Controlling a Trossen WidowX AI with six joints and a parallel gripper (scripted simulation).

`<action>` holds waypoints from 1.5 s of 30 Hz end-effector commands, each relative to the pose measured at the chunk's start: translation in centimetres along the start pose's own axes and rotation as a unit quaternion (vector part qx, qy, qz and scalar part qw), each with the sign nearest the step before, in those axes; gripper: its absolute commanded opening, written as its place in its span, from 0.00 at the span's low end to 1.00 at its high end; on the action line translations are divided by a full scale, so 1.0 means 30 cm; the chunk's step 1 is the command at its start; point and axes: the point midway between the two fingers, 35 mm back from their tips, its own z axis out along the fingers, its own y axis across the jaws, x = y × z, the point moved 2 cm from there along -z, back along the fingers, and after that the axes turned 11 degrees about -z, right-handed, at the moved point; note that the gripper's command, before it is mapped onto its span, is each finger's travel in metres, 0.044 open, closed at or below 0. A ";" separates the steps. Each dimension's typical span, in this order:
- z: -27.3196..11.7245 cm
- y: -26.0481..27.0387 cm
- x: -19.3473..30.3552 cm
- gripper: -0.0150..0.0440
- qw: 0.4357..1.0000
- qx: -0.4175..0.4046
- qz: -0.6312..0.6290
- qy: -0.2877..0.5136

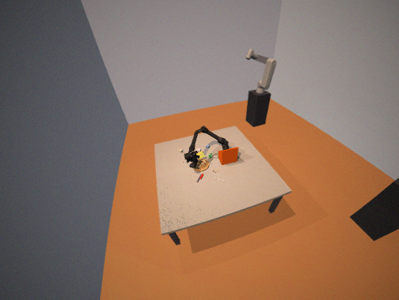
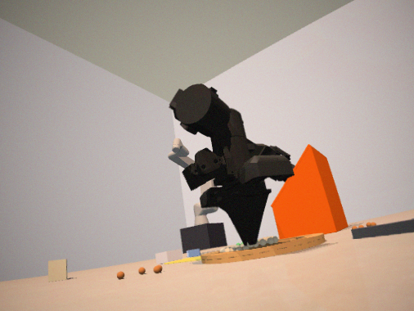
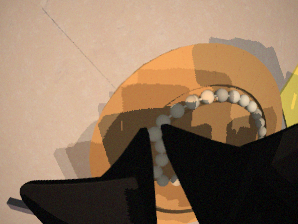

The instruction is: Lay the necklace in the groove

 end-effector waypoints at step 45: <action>-0.123 -0.004 0.039 0.56 0.997 0.000 -0.078 0.001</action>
